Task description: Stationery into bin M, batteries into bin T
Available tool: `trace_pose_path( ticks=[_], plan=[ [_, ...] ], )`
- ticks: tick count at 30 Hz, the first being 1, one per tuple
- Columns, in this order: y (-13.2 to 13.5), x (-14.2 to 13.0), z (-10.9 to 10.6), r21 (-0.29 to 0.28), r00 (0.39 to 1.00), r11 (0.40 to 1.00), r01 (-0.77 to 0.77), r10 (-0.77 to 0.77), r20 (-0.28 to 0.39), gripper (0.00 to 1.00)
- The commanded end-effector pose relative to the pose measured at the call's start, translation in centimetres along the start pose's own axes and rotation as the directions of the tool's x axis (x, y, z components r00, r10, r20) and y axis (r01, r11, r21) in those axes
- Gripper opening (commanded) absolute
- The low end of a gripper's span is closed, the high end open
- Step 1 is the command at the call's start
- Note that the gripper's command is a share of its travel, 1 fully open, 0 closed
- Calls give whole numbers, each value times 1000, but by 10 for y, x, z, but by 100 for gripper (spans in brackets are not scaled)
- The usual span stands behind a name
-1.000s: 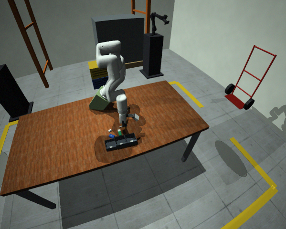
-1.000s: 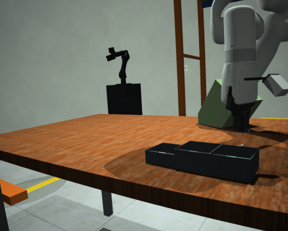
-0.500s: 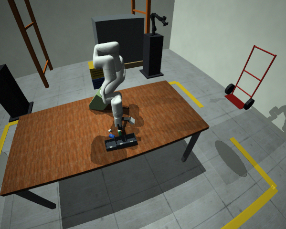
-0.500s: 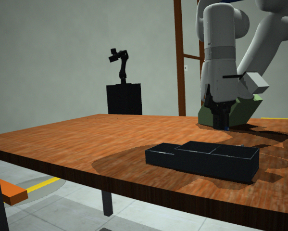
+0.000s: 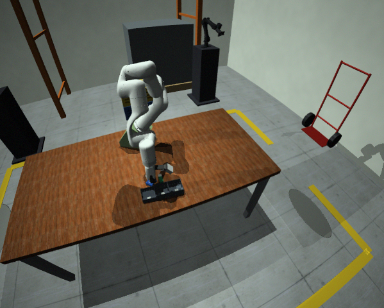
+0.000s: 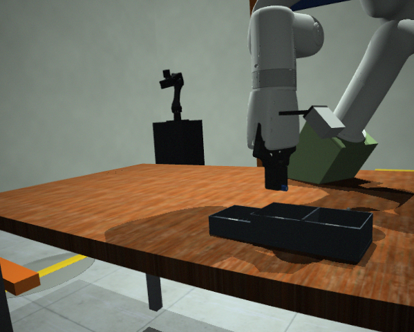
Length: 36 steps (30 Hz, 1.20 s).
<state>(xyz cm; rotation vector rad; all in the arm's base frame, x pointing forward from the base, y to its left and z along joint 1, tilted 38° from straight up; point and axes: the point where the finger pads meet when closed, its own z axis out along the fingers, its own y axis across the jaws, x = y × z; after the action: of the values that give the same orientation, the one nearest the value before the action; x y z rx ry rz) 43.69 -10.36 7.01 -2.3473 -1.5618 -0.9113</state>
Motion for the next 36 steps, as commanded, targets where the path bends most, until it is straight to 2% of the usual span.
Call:
trace_pose_path(
  ticks=[1, 10, 36],
  plan=[
    [14, -10, 1, 4, 989, 989, 146, -146, -12, 0],
    [49, -42, 2, 4, 987, 987, 158, -158, -11, 0],
    [47, -40, 2, 4, 987, 987, 158, -158, -11, 0]
  ],
)
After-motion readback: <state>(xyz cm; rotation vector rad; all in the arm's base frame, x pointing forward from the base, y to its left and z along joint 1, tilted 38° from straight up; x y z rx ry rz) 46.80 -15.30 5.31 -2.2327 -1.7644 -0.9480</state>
